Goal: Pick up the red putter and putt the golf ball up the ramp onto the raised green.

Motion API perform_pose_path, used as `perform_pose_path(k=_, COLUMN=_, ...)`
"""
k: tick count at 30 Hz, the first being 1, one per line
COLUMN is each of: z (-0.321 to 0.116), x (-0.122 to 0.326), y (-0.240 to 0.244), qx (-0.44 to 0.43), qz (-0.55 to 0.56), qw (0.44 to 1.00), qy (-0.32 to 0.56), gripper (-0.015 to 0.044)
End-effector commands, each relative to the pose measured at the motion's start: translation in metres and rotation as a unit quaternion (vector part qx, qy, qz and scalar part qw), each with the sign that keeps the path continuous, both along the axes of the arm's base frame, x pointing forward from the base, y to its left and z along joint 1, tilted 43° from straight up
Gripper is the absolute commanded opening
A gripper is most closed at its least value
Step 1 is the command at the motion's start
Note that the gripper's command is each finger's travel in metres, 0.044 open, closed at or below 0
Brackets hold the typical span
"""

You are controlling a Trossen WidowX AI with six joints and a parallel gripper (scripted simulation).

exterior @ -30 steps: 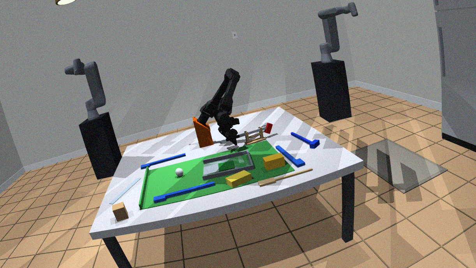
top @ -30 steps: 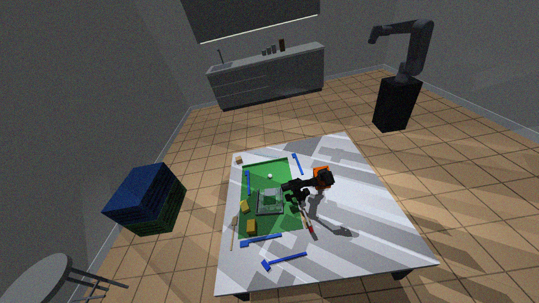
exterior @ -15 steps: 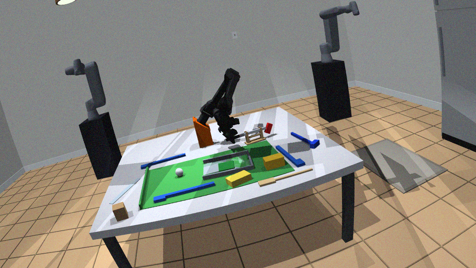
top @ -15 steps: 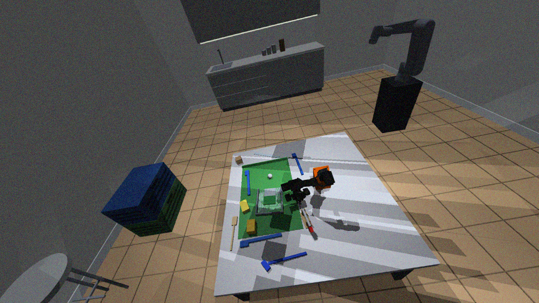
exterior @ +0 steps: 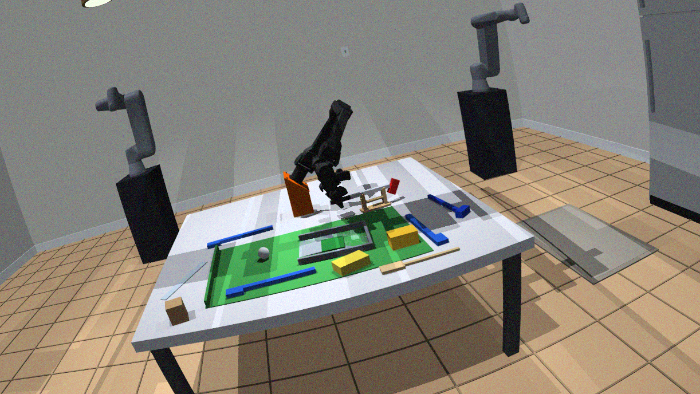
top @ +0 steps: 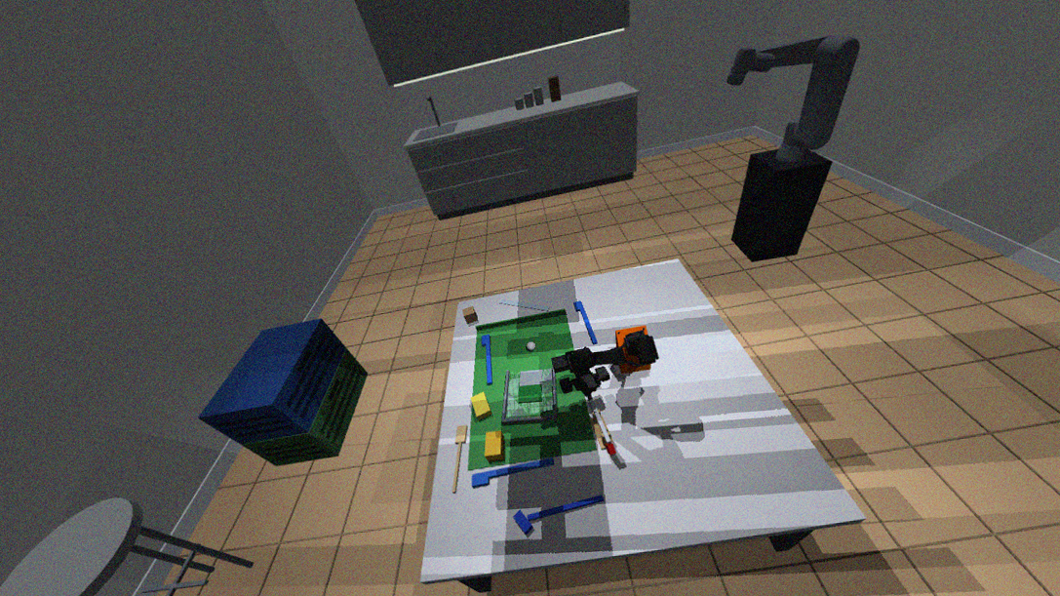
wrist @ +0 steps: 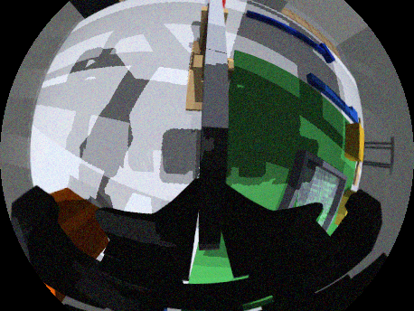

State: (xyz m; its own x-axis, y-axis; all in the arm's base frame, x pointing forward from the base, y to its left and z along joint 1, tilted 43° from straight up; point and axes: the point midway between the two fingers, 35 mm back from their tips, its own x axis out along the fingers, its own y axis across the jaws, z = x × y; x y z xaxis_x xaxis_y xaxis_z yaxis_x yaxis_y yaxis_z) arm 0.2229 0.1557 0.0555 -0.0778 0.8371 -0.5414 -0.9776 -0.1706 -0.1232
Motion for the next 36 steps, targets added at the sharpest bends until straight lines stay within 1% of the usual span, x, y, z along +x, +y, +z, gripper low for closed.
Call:
perform_pose_path(k=1, z=0.014, x=0.006, y=-0.013, qx=-0.001, qz=-0.002, qw=1.000, qy=-0.008, gripper=0.0000)
perform_pose_path(k=15, z=0.063, x=0.003, y=-0.054, qx=0.005, qz=-0.001, qw=1.000, qy=-0.006, gripper=0.0000)
perform_pose_path(k=19, z=0.065, x=0.002, y=-0.056, qx=0.006, qz=-0.001, qw=1.000, qy=-0.005, gripper=0.0000)
perform_pose_path(k=22, z=0.054, x=0.007, y=-0.058, qx=-0.004, qz=-0.018, qw=1.000, qy=0.017, gripper=0.0000)
perform_pose_path(k=29, z=0.031, x=0.029, y=-0.090, qx=-0.038, qz=-0.095, qw=0.990, qy=0.098, gripper=0.0000)
perform_pose_path(k=36, z=0.006, x=0.046, y=-0.126, qx=-0.064, qz=-0.174, qw=0.966, qy=0.179, gripper=0.0000)
